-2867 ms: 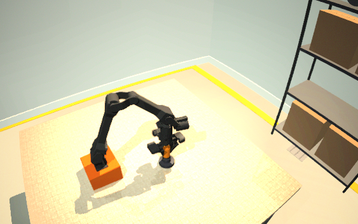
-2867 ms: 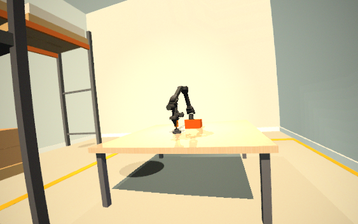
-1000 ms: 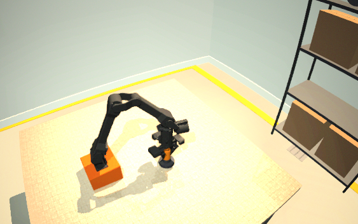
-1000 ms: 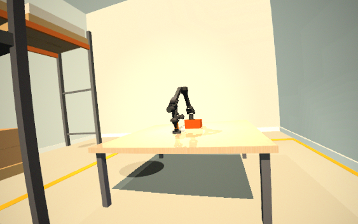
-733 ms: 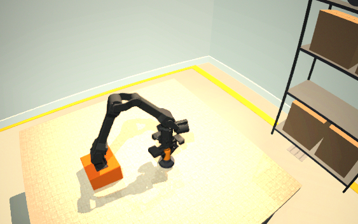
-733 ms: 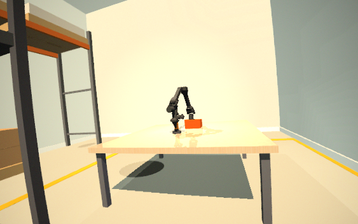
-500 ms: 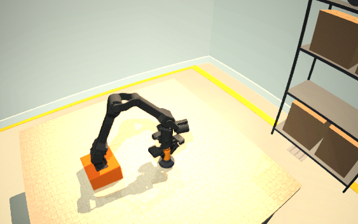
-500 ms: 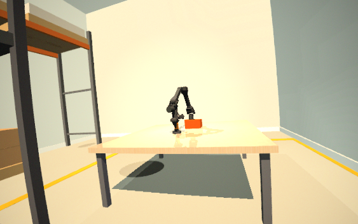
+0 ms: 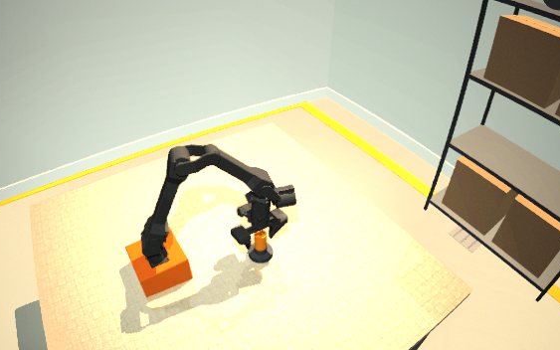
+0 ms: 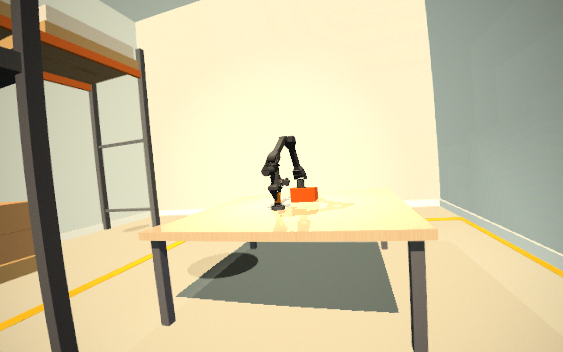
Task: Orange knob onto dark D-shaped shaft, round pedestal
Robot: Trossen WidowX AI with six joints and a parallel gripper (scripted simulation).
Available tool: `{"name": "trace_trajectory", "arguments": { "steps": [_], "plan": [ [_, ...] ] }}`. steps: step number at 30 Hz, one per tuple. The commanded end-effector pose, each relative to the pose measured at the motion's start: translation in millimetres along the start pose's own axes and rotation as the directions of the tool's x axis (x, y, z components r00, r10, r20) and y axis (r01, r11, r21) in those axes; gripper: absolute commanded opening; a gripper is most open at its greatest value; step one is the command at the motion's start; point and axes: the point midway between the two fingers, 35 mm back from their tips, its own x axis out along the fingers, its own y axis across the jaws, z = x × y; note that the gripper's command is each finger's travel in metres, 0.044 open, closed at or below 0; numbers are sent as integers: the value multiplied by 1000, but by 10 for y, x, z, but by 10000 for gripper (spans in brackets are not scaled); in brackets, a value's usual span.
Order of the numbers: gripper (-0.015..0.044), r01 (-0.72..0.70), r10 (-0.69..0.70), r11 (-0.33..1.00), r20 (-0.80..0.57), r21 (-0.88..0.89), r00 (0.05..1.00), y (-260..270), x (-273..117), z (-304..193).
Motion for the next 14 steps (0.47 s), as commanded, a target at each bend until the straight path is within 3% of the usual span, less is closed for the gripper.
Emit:
{"name": "trace_trajectory", "arguments": {
  "steps": [1, 4, 14],
  "plan": [
    [440, 27, -27, 1000, -9, -1, 1000, -47, -589, -16],
    [440, 27, -27, 1000, -9, -1, 1000, -7, -877, -2],
    [440, 27, -27, 1000, -9, -1, 1000, -44, -879, -12]
  ]
}}
